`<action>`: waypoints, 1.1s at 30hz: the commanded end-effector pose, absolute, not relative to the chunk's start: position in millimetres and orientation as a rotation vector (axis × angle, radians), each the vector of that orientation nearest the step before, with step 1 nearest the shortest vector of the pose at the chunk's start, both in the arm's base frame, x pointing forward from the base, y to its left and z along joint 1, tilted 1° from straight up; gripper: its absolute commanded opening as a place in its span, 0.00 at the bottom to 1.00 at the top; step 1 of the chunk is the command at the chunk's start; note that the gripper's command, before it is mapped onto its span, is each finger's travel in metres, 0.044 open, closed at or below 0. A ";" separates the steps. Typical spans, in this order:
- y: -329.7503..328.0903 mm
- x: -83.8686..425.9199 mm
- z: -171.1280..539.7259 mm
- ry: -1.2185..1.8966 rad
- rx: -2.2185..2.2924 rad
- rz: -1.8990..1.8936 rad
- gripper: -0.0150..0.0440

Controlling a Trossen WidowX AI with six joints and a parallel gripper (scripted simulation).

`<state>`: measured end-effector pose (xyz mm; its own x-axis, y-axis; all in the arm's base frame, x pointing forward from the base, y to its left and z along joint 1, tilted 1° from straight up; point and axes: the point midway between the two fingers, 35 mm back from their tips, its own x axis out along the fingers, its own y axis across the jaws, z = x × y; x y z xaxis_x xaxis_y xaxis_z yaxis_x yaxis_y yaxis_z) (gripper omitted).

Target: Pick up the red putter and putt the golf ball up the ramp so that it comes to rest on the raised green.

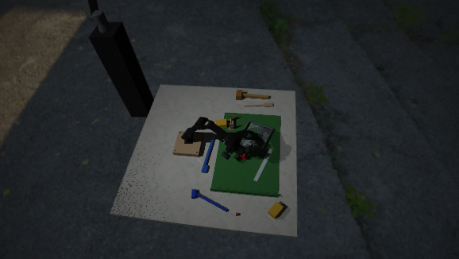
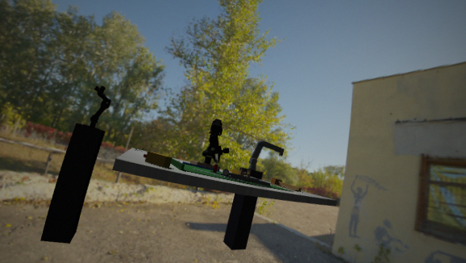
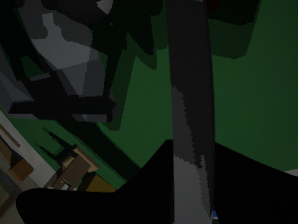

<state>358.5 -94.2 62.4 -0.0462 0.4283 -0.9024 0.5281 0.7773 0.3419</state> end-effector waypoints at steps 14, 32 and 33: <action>-93.9 357.4 124.2 1.654 0.789 -0.115 0.25; -94.3 356.3 115.1 1.665 0.785 -0.115 0.25; -94.3 356.3 115.1 1.665 0.785 -0.115 0.25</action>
